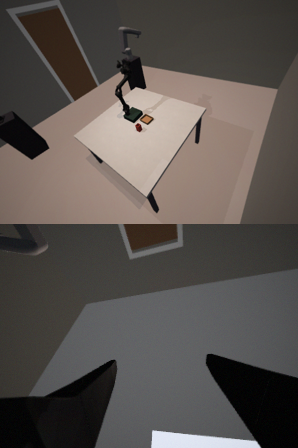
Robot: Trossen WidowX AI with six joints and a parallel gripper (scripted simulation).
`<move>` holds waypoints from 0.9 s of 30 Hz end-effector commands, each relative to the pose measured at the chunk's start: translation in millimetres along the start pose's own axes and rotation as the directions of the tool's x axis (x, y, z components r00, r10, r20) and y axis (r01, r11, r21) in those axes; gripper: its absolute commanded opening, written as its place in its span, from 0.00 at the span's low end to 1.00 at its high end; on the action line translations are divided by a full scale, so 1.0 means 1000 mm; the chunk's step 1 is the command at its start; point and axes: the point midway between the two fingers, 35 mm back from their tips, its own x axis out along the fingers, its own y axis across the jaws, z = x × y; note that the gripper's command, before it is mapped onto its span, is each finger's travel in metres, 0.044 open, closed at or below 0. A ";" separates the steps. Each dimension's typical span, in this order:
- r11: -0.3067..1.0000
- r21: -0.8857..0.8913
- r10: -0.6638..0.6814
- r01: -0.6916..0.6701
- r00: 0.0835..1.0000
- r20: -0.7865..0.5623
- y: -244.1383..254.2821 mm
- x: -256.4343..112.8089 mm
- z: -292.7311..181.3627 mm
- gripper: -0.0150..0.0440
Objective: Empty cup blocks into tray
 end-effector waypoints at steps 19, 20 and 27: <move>0.844 0.325 0.498 -0.427 0.848 -0.179 0.081 -0.144 -0.040 1.00; 0.828 0.345 0.522 -0.441 0.831 -0.191 0.084 -0.154 -0.042 1.00; 0.713 0.491 0.672 -0.500 0.687 -0.275 0.094 -0.223 -0.051 1.00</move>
